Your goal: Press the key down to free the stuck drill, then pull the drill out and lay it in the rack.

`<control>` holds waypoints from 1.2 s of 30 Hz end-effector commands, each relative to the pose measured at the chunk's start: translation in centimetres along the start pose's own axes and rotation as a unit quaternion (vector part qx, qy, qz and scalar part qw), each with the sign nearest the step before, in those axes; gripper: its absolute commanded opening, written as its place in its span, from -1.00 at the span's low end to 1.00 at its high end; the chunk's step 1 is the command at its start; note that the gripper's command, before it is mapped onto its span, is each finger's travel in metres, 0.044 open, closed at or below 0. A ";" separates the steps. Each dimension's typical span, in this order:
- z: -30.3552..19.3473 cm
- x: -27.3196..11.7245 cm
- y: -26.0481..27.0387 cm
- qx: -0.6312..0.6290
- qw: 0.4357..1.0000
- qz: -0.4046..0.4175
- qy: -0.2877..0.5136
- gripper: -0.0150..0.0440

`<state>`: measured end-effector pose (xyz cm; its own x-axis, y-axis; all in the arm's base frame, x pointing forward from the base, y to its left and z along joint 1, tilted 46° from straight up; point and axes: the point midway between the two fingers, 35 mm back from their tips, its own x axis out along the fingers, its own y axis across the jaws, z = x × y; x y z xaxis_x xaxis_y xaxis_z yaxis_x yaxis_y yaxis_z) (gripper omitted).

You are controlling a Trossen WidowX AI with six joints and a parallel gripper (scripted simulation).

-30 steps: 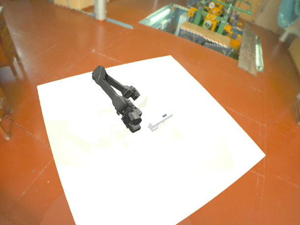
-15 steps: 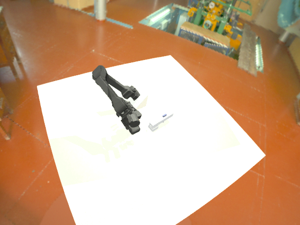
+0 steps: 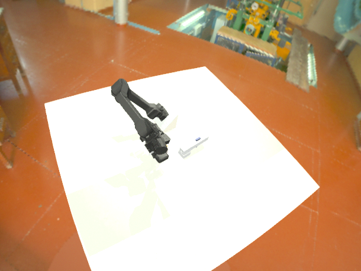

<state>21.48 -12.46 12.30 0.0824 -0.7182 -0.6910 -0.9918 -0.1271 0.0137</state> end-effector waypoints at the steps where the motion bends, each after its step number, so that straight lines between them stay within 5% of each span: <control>1: 0.0 0.0 0.0 0.002 1.000 0.000 0.001 0.31; 9: 0.0 0.0 0.0 0.002 1.000 0.000 0.001 1.00; 33: 0.0 -8.0 0.0 -0.002 1.000 0.000 -0.004 1.00; 36: 1.3 -7.8 -1.7 0.079 0.995 -0.025 -0.046 1.00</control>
<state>21.18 -6.98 17.16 0.0909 -0.7010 -0.7074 -0.9931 -0.1163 -0.0124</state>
